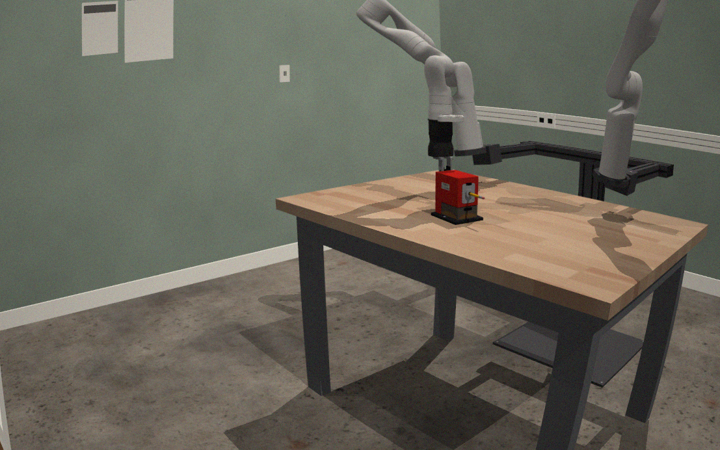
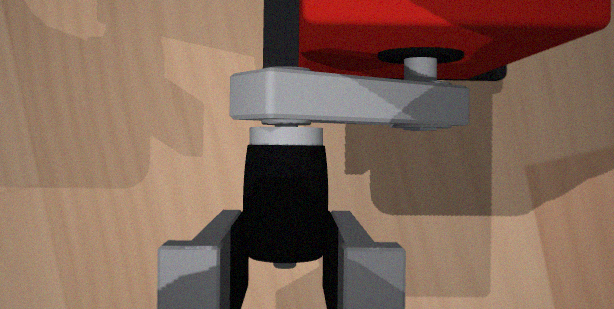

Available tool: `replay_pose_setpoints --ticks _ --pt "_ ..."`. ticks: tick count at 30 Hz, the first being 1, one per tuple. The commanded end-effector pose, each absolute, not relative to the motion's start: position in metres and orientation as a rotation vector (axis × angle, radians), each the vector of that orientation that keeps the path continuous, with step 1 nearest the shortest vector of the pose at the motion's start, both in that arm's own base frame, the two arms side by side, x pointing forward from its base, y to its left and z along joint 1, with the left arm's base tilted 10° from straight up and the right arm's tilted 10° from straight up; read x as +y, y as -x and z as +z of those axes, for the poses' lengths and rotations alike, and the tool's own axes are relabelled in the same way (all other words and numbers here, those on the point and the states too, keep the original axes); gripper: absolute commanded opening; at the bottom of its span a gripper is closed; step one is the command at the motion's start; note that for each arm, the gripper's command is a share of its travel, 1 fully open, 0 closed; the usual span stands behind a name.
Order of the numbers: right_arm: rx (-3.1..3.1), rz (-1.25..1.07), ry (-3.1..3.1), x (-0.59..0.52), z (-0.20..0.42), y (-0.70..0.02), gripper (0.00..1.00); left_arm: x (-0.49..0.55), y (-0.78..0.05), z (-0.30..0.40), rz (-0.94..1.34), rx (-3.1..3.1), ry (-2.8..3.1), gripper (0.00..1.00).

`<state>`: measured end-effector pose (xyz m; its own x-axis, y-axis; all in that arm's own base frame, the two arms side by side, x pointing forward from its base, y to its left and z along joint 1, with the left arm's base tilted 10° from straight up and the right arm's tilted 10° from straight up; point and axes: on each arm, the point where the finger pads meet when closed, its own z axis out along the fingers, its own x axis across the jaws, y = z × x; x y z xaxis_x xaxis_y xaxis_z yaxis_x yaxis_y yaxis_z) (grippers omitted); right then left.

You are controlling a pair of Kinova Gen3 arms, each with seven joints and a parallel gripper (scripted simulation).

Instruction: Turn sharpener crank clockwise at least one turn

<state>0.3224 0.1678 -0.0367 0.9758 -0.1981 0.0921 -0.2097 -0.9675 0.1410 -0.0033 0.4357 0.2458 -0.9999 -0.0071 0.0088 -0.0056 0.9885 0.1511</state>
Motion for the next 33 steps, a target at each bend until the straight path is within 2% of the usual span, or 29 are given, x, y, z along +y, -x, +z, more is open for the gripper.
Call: replay_pose_setpoints --ticks 1,33 --pt "-0.308 0.118 -2.974 0.168 -0.035 -0.324 0.0 0.436 0.003 0.247 -0.24 -3.123 -0.01 1.0" --pt "-0.308 0.118 -2.974 0.165 -0.013 -0.355 0.0 0.436 0.003 0.247 -0.24 -3.123 -0.01 1.0"
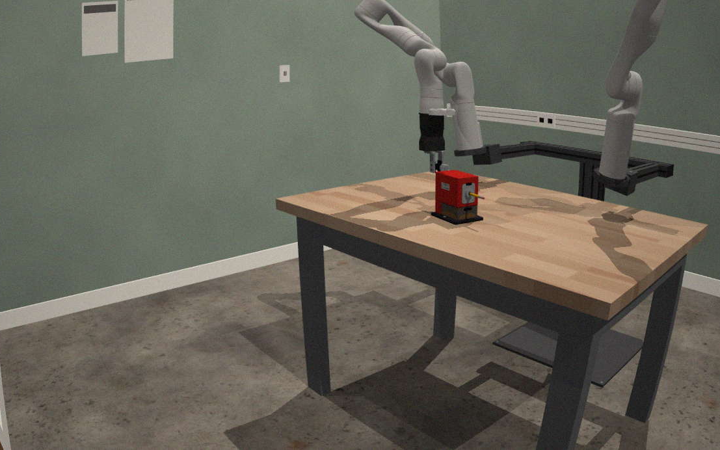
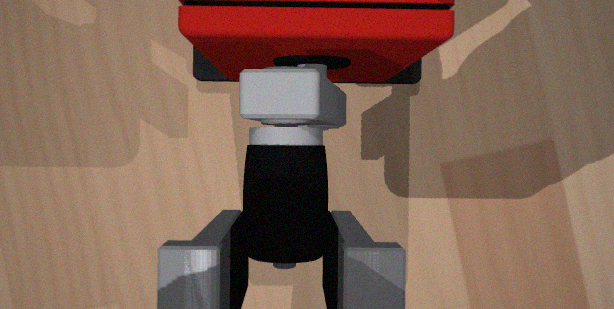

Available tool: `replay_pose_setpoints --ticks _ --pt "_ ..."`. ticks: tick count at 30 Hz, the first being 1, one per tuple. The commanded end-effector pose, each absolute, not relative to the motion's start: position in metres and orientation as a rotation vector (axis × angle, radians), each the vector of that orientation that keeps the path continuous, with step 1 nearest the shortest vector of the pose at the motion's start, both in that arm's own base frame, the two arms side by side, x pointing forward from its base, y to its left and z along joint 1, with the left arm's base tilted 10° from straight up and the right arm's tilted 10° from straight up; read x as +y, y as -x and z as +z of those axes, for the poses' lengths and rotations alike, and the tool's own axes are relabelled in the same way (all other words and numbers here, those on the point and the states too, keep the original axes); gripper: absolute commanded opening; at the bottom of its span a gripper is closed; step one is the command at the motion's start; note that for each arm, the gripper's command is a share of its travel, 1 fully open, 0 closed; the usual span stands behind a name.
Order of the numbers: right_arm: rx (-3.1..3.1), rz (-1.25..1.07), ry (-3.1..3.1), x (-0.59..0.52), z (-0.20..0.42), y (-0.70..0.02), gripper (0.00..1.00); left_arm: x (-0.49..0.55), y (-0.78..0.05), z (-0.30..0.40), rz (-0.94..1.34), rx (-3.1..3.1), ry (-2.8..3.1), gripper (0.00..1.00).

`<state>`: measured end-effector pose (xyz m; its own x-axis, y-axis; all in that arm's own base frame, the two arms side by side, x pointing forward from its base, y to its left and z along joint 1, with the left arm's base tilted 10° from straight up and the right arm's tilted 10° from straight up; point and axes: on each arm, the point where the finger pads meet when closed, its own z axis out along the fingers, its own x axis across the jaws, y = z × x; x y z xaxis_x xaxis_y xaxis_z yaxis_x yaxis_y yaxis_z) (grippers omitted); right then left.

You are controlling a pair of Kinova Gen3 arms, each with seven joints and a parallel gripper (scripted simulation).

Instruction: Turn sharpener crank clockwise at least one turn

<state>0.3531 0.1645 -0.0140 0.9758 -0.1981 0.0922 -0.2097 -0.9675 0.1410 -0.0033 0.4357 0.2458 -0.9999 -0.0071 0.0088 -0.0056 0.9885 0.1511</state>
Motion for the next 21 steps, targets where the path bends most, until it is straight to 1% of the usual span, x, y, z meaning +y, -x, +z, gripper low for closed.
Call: replay_pose_setpoints --ticks 1,21 --pt "-0.308 0.118 -2.974 0.165 -0.013 -0.355 0.0 0.436 0.003 0.247 -0.24 -3.123 -0.01 1.0" --pt "-0.308 0.118 -2.973 0.16 -0.013 -0.378 0.0 0.436 0.003 0.247 -0.24 -3.123 -0.01 1.0"
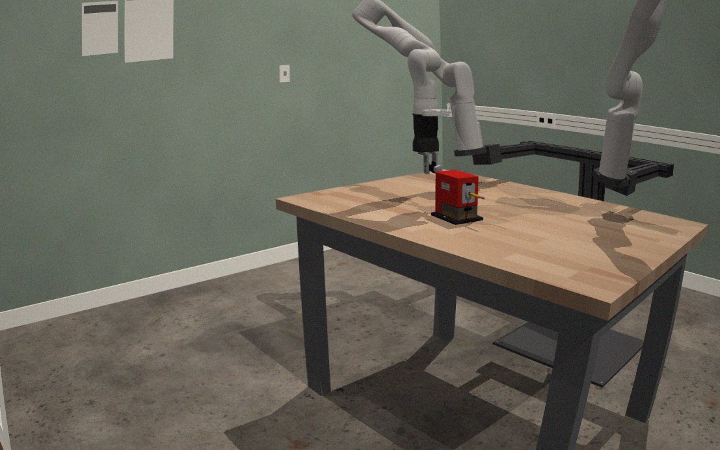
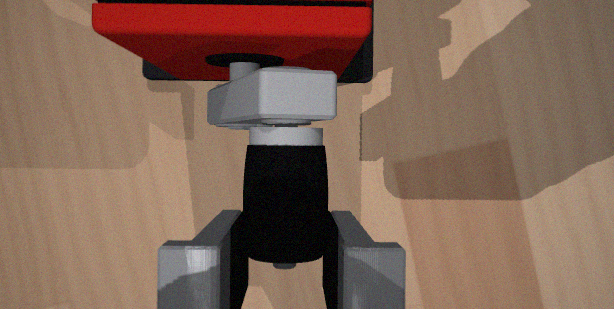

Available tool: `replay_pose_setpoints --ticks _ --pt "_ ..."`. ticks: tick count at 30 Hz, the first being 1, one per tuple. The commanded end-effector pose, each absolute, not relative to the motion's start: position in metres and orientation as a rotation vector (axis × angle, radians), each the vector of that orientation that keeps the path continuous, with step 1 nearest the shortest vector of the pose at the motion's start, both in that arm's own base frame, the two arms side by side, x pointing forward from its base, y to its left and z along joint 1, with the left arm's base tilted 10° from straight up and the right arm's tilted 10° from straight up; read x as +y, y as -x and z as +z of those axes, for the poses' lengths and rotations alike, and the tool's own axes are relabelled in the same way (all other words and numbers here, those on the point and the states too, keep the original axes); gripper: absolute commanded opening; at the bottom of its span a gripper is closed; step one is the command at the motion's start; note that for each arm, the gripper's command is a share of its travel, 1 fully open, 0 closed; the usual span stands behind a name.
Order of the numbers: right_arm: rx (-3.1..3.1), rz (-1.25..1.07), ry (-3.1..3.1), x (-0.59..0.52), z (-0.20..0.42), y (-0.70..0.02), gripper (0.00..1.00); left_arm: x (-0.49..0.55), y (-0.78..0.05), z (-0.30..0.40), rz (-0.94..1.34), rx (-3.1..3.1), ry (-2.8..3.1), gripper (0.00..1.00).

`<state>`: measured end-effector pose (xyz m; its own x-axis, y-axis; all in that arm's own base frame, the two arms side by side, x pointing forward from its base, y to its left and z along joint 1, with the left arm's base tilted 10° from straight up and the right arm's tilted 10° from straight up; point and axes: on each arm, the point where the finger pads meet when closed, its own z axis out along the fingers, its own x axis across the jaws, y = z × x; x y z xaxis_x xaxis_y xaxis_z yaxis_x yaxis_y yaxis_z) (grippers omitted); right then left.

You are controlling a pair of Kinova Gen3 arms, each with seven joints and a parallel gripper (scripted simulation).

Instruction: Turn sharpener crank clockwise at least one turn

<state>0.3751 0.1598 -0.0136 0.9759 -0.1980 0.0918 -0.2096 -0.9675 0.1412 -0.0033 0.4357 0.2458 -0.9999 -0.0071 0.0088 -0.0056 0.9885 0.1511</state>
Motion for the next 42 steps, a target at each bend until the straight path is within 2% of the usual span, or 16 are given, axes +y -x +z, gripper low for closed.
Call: replay_pose_setpoints --ticks 1,42 --pt "-0.308 0.118 -2.973 0.159 -0.014 -0.379 0.0 0.436 0.003 0.247 -0.24 -3.123 -0.01 1.0" --pt "-0.308 0.119 -2.973 0.148 -0.047 -0.411 0.0 0.436 0.003 0.247 -0.24 -3.123 -0.01 1.0"
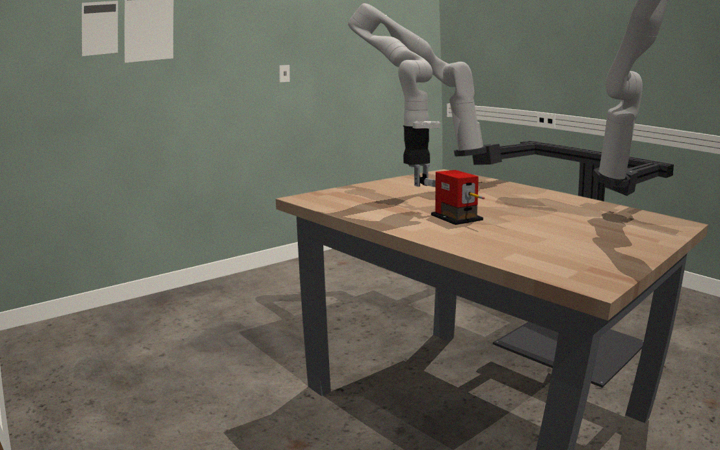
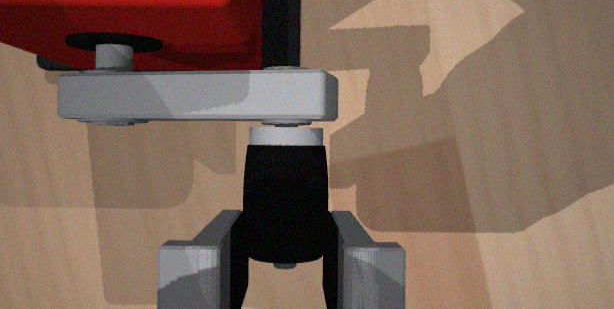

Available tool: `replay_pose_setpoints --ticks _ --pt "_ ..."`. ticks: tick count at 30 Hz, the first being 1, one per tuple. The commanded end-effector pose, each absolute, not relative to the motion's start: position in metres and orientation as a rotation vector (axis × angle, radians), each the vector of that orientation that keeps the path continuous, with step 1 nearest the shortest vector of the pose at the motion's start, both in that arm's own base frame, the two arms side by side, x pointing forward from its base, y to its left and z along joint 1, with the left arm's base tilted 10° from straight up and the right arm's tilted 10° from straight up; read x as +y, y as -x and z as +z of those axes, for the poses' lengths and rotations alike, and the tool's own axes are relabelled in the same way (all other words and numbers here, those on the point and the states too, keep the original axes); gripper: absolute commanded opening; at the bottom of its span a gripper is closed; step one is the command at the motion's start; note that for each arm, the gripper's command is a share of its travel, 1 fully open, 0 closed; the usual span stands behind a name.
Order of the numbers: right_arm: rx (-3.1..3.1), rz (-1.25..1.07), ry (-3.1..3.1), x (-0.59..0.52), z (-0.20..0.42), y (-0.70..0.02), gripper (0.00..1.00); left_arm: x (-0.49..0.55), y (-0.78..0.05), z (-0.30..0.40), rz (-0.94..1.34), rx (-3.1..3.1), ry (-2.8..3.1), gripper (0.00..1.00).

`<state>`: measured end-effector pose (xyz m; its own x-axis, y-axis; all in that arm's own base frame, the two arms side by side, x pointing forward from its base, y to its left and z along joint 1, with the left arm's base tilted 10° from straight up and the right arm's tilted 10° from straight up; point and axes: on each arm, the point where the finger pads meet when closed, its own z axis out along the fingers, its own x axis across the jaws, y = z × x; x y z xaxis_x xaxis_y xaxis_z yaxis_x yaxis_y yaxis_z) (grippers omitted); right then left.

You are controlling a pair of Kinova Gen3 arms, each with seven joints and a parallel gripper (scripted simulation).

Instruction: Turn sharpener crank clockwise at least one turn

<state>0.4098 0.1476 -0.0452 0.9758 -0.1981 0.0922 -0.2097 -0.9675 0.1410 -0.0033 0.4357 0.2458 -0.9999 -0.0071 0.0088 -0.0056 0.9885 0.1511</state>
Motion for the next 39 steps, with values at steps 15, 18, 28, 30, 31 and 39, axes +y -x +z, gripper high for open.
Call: replay_pose_setpoints --ticks 15,18,28,30,31,39 --pt "-0.308 0.119 -2.973 0.145 -0.063 -0.413 0.0 0.436 0.003 0.247 -0.24 -3.123 -0.01 1.0" --pt "-0.308 0.119 -2.973 0.144 -0.067 -0.412 0.0 0.436 0.003 0.247 -0.24 -3.123 -0.01 1.0" --pt "-0.308 0.119 -2.973 0.143 -0.078 -0.409 0.0 0.436 0.003 0.247 -0.24 -3.123 -0.01 1.0" --pt "-0.308 0.119 -2.973 0.143 -0.08 -0.408 0.0 0.436 0.003 0.247 -0.24 -3.123 -0.01 1.0" --pt "-0.308 0.119 -2.973 0.143 -0.081 -0.408 0.0 0.436 0.003 0.247 -0.24 -3.123 -0.01 1.0" --pt "-0.308 0.119 -2.973 0.143 -0.089 -0.403 0.0 0.436 0.003 0.247 -0.24 -3.123 -0.01 1.0"
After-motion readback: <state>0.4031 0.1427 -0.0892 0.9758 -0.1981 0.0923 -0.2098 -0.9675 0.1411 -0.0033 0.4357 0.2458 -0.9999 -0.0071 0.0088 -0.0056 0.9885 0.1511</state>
